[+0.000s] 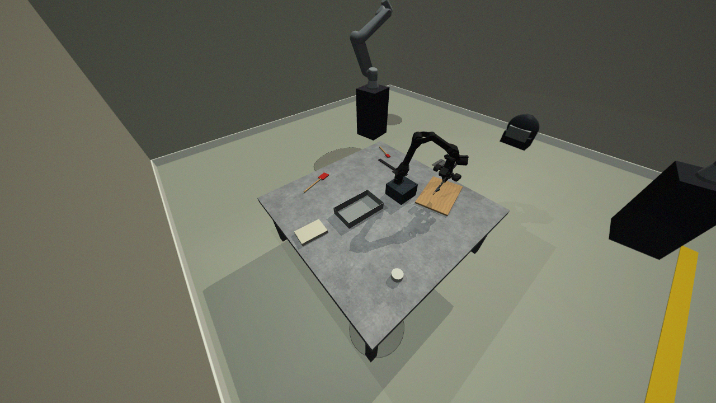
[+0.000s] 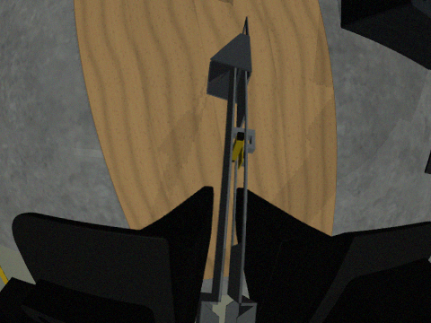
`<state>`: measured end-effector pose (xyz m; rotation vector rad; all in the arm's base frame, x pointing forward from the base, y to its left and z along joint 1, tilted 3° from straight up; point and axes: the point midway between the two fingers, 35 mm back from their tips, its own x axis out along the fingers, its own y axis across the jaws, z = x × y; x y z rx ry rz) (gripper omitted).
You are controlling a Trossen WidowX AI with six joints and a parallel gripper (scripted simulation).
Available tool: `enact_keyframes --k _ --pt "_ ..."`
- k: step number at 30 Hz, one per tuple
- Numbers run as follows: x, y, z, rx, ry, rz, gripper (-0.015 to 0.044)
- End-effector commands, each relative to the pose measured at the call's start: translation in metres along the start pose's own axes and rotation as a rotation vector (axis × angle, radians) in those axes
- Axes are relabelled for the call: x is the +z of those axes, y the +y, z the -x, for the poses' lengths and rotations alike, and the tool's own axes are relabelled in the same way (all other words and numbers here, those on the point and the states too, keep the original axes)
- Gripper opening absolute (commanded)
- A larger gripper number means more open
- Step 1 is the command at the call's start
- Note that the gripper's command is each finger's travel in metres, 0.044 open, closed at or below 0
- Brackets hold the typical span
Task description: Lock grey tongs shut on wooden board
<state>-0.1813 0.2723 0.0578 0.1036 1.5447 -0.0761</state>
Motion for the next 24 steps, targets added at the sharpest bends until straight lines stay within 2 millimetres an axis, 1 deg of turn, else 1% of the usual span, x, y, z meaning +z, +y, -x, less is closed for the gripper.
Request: enact_keyframes --k 1,24 --pt "0.000 0.001 -0.007 0.003 0.000 -0.004 -0.0150" --pt "0.000 0.000 -0.046 0.003 0.000 -0.004 -0.0150"
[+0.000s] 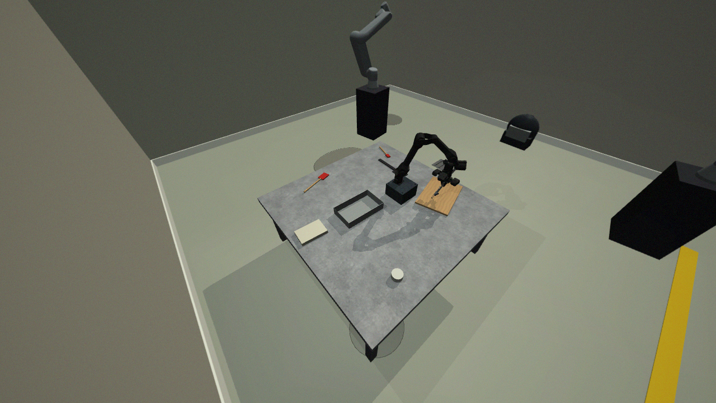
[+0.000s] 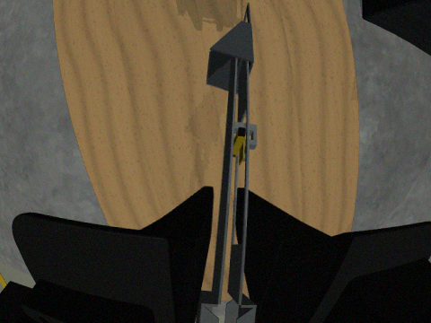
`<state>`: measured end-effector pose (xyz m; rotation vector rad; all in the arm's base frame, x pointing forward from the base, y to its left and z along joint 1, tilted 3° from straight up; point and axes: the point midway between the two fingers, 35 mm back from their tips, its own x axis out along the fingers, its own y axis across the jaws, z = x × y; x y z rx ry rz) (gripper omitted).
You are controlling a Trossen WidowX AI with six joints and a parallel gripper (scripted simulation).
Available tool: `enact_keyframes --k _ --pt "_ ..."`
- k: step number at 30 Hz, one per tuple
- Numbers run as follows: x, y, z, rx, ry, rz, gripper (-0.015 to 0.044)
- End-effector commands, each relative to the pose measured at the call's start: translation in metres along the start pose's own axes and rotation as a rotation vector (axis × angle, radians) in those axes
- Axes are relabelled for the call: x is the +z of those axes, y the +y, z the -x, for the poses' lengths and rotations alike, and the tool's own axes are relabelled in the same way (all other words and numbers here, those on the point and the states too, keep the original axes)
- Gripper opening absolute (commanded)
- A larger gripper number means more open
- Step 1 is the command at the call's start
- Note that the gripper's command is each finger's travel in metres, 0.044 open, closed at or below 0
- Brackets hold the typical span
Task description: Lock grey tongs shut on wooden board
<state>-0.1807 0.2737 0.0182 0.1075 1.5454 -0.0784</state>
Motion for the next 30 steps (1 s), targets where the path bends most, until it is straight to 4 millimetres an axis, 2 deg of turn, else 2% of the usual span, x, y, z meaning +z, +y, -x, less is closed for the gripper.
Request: enact_keyframes --k 1,21,27,30 --pt "0.001 0.000 -0.008 0.002 -0.001 0.000 -0.0150" --pt "0.004 -0.004 -0.040 0.002 -0.002 0.000 -0.0150" --pt "0.004 -0.004 -0.042 0.002 -0.002 0.000 -0.0150" --pt "0.004 -0.004 -0.041 -0.002 -0.002 -0.004 -0.0071"
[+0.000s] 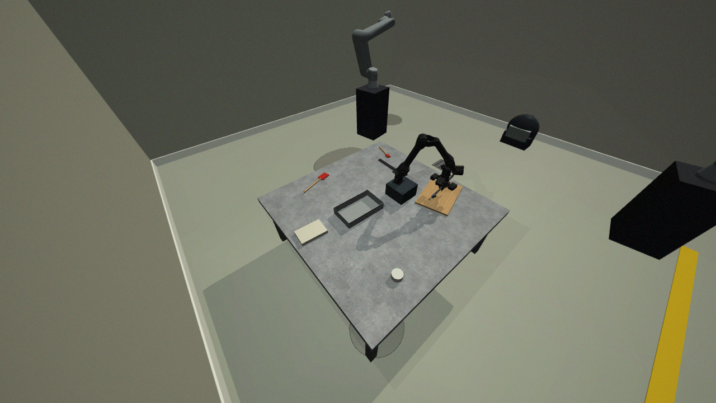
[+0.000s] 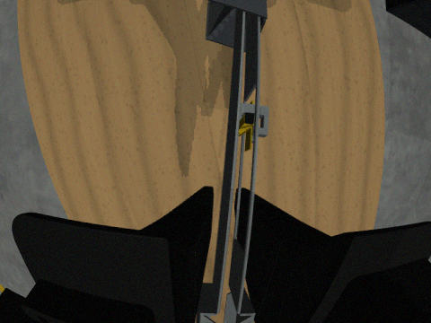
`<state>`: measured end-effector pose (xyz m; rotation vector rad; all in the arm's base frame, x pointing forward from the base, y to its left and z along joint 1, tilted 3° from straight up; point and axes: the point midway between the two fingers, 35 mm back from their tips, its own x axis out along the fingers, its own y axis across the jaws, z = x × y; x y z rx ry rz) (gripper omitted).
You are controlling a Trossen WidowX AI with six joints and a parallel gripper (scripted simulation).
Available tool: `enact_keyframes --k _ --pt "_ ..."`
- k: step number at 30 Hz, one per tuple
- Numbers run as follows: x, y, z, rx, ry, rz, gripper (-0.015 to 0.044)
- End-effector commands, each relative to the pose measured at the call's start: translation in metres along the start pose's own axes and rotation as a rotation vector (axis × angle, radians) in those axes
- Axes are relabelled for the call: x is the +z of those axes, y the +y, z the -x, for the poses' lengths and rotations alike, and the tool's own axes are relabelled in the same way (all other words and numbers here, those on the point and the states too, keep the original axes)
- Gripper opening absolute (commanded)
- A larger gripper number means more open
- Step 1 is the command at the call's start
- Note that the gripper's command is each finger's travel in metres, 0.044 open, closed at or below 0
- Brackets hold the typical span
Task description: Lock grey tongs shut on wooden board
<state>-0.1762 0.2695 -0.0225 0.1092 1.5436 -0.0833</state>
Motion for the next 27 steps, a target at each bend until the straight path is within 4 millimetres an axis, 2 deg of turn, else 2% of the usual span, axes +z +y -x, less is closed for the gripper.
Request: enact_keyframes --k 1,19,24,27 --pt "0.000 0.000 0.000 0.000 0.000 0.000 -0.0045" --pt "0.000 0.000 0.000 0.000 0.000 0.000 0.0427" --pt "0.002 0.002 0.002 0.000 0.000 0.000 0.0440" --pt "0.019 0.013 0.018 0.002 0.000 0.001 0.0440"
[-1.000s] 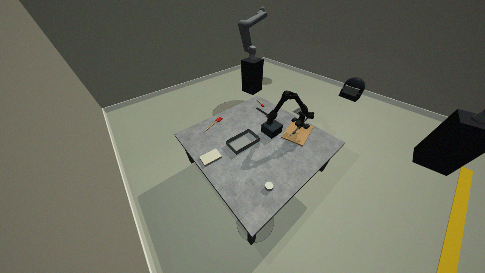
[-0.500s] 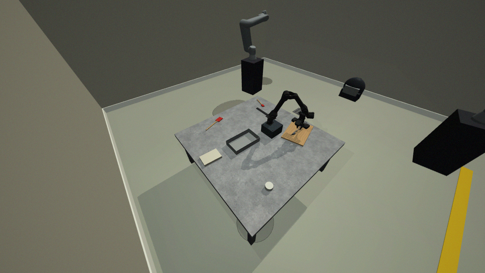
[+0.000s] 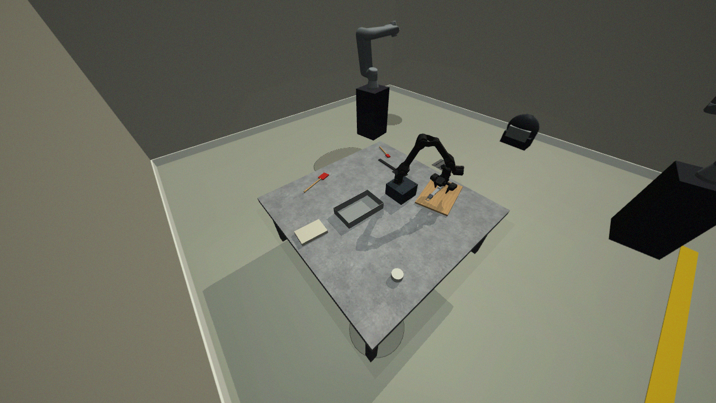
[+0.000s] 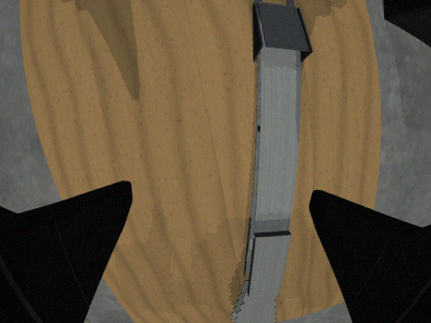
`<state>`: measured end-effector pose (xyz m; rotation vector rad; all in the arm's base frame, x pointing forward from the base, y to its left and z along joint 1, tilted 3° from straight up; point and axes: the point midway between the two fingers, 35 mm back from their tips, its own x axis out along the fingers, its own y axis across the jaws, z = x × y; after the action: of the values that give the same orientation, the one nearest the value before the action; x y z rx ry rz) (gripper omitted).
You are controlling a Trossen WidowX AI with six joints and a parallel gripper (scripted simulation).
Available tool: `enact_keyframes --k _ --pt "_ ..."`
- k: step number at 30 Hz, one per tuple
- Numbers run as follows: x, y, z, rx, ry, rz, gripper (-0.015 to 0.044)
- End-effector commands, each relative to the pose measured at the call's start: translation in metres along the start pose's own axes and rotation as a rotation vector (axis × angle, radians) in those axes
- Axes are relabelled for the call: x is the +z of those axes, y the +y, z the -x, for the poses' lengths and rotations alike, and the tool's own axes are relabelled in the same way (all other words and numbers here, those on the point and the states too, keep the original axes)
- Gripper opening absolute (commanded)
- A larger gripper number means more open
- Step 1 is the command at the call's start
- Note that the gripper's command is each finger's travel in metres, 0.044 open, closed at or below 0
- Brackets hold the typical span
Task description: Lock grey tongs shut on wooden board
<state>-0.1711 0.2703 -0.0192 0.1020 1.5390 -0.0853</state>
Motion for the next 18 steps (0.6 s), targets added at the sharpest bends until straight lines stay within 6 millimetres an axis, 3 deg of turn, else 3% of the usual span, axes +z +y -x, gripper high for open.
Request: enact_keyframes --k 1,5,10,18 --pt "0.025 0.017 0.023 0.009 0.004 -0.002 0.0440" --pt "0.077 0.035 0.063 0.012 -0.001 -0.001 0.0440" --pt "0.135 0.036 0.105 0.013 -0.007 0.001 0.0440" --pt "0.142 0.035 0.113 0.014 -0.008 0.000 0.0440"
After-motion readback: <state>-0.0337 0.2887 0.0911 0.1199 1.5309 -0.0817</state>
